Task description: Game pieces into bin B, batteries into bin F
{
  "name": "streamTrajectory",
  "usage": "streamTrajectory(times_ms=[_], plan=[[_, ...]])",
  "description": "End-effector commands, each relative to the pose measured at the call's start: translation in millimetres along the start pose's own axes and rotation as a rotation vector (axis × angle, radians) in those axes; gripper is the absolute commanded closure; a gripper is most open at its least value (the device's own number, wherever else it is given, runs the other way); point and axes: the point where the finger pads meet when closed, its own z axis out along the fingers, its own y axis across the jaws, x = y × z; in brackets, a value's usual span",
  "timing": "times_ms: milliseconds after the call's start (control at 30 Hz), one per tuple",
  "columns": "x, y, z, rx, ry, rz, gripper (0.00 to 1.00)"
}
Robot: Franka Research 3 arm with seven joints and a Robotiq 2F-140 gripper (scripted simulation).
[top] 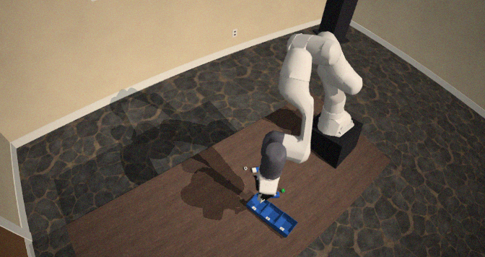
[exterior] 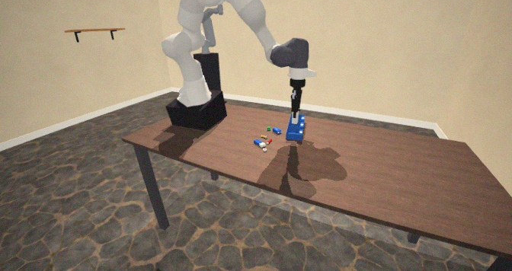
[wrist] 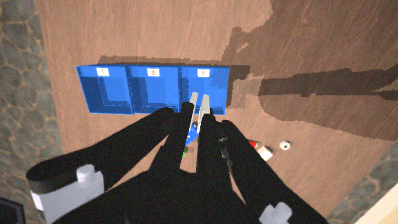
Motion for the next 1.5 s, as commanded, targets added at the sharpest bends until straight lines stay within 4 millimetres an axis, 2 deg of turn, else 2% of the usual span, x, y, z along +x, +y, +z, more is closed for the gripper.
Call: streamTrajectory(times_ms=[0,133,933,1467], plan=[[5,2,-1,-0.007,0.007,0.036,0.95],[5,2,-1,-0.007,0.007,0.036,0.95],[5,3,58,-0.007,0.007,0.036,0.95],[5,3,58,-0.007,0.007,0.036,0.95]])
